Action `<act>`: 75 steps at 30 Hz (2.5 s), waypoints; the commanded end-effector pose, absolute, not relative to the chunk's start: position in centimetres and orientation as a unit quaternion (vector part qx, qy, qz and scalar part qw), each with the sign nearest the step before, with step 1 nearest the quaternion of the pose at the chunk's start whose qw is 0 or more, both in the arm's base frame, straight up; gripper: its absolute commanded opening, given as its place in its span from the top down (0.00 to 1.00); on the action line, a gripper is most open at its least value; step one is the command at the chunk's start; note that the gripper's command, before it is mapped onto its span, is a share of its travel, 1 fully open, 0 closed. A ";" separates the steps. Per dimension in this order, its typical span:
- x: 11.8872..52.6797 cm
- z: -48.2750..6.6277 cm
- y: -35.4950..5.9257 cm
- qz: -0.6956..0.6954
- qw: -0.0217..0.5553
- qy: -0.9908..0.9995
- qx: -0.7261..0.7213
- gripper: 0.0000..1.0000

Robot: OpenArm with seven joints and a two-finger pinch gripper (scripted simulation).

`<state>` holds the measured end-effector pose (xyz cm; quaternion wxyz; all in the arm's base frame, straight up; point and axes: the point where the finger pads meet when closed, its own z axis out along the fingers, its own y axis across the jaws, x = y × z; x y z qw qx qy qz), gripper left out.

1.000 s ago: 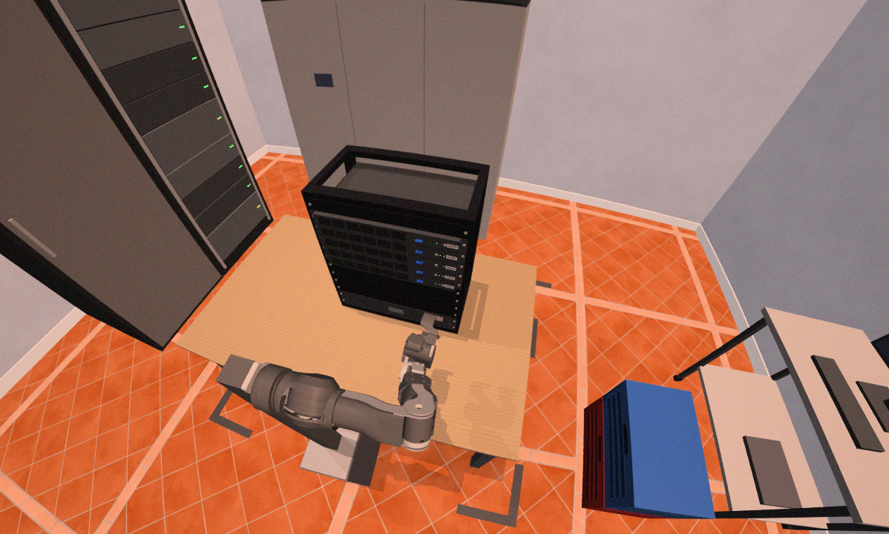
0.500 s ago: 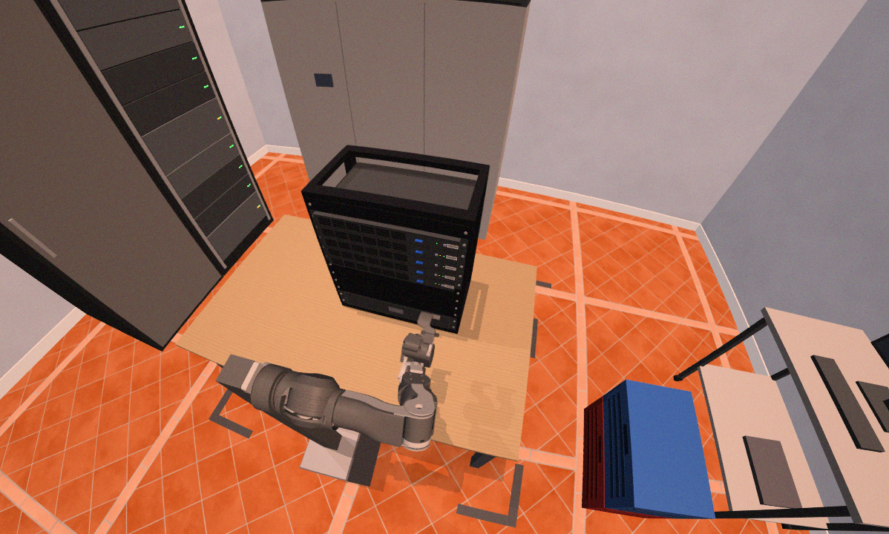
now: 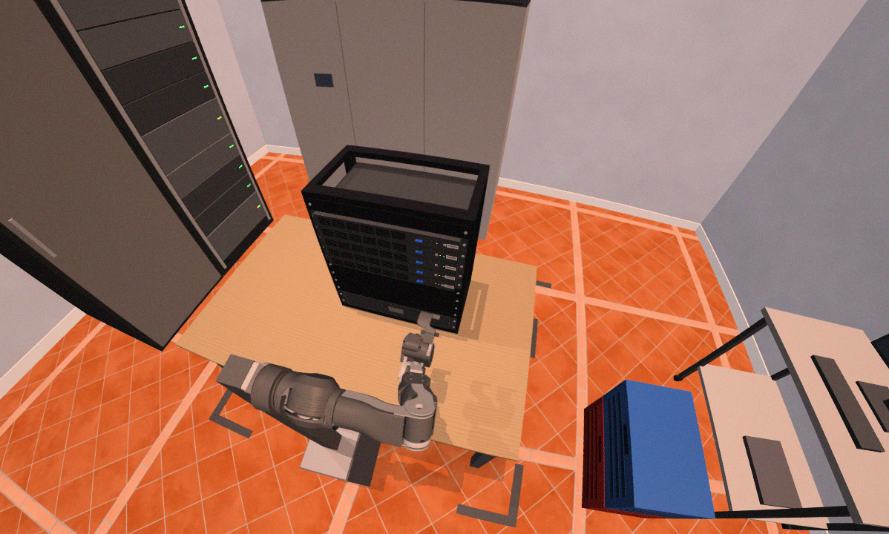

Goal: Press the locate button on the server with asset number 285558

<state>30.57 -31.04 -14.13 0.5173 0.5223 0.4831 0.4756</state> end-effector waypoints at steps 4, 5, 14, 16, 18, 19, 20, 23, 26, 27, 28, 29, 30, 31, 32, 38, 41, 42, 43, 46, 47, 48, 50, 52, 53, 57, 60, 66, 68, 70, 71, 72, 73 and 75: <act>30.7 -13.8 -31.0 0.478 0.522 0.480 0.518 0.40; 30.7 -13.8 -31.0 0.478 0.522 0.480 0.518 0.40; 30.8 -13.8 -31.1 0.479 0.522 0.480 0.518 0.40; 30.8 -13.8 -31.1 0.479 0.522 0.480 0.518 0.40; 30.8 -13.8 -31.1 0.479 0.522 0.480 0.518 0.40; 30.8 -13.8 -31.1 0.479 0.522 0.480 0.518 1.00; 30.8 -13.8 -31.1 0.479 0.522 0.480 0.518 1.00; 30.8 -13.8 -31.1 0.479 0.522 0.480 0.518 1.00; 30.8 -13.8 -31.1 0.479 0.522 0.480 0.518 1.00; 30.8 -13.8 -31.1 0.479 0.522 0.480 0.518 1.00; 30.8 -13.8 -31.1 0.479 0.522 0.480 0.518 1.00; 30.8 -13.8 -31.1 0.479 0.522 0.480 0.518 1.00; 30.8 -13.8 -31.1 0.479 0.522 0.480 0.518 1.00; 30.8 -13.8 -31.1 0.479 0.522 0.480 0.518 1.00; 30.8 -13.8 -31.1 0.479 0.522 0.480 0.518 1.00; 30.8 -13.8 -31.1 0.479 0.522 0.480 0.518 1.00; 30.8 -13.8 -31.1 0.479 0.522 0.480 0.518 1.00; 30.8 -13.8 -31.1 0.479 0.522 0.480 0.518 1.00; 30.8 -13.8 -31.1 0.479 0.522 0.480 0.518 1.00; 30.8 -13.8 -31.1 0.479 0.522 0.480 0.518 1.00; 30.8 -13.8 -31.1 0.479 0.522 0.480 0.518 1.00; 30.8 -13.8 -31.1 0.479 0.522 0.480 0.518 1.00; 30.8 -13.8 -31.1 0.479 0.522 0.480 0.518 1.00; 30.8 -13.8 -31.1 0.479 0.522 0.480 0.518 1.00; 30.8 -13.8 -31.1 0.479 0.522 0.480 0.518 1.00; 31.0 -13.8 -31.1 0.479 0.522 0.480 0.518 1.00; 31.2 -13.8 -31.1 0.479 0.522 0.480 0.518 1.00; 32.1 -13.8 -31.2 0.479 0.522 0.480 0.518 1.00; 32.3 -13.8 -31.2 0.479 0.522 0.480 0.518 1.00; 32.5 -13.8 -31.2 0.479 0.522 0.480 0.518 1.00; 32.6 -13.8 -31.2 0.479 0.522 0.480 0.518 1.00; 32.8 -13.8 -31.2 0.479 0.522 0.480 0.518 1.00; 33.0 -13.8 -31.2 0.479 0.522 0.480 0.518 1.00; 33.5 -13.8 -31.3 0.479 0.522 0.480 0.518 1.00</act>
